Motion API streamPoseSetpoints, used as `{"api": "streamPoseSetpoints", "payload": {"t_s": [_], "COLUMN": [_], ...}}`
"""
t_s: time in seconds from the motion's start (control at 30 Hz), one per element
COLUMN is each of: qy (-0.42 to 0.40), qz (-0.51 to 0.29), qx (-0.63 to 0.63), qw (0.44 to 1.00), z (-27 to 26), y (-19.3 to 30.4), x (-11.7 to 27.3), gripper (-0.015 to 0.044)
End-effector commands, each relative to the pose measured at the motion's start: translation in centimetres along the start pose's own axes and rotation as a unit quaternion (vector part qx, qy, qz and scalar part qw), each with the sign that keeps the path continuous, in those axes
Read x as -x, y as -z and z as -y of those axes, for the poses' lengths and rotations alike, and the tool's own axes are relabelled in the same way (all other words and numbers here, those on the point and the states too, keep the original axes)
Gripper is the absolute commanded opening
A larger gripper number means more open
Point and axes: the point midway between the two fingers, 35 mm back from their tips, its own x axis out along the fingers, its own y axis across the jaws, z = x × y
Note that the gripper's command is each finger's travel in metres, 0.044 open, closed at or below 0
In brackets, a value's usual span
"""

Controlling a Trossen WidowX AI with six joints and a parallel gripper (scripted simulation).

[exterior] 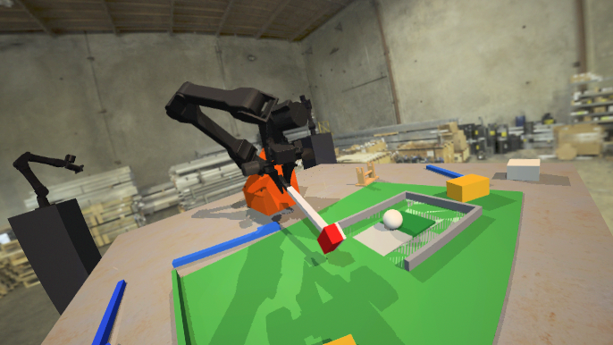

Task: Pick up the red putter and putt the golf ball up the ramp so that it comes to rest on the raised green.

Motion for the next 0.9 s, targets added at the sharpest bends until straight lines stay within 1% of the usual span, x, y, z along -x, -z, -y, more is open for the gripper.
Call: {"api": "streamPoseSetpoints", "payload": {"t_s": [0.0, 0.1, 0.13, 0.87], "qy": [-0.002, -0.002, -0.001, -0.001], "qz": [0.005, 0.005, 0.003, 0.003], "qx": [-0.004, -0.004, 0.001, 0.001], "qw": [1.000, 1.000, 1.000, 1.000], "z": [0.07, 0.11, -0.05, -0.05], "y": [-0.09, -0.05, -0.03, -0.03], "x": [2.31, 2.69, 1.80, 1.80], "gripper": [0.0000, 0.0000, 0.0000, 0.0000]}}
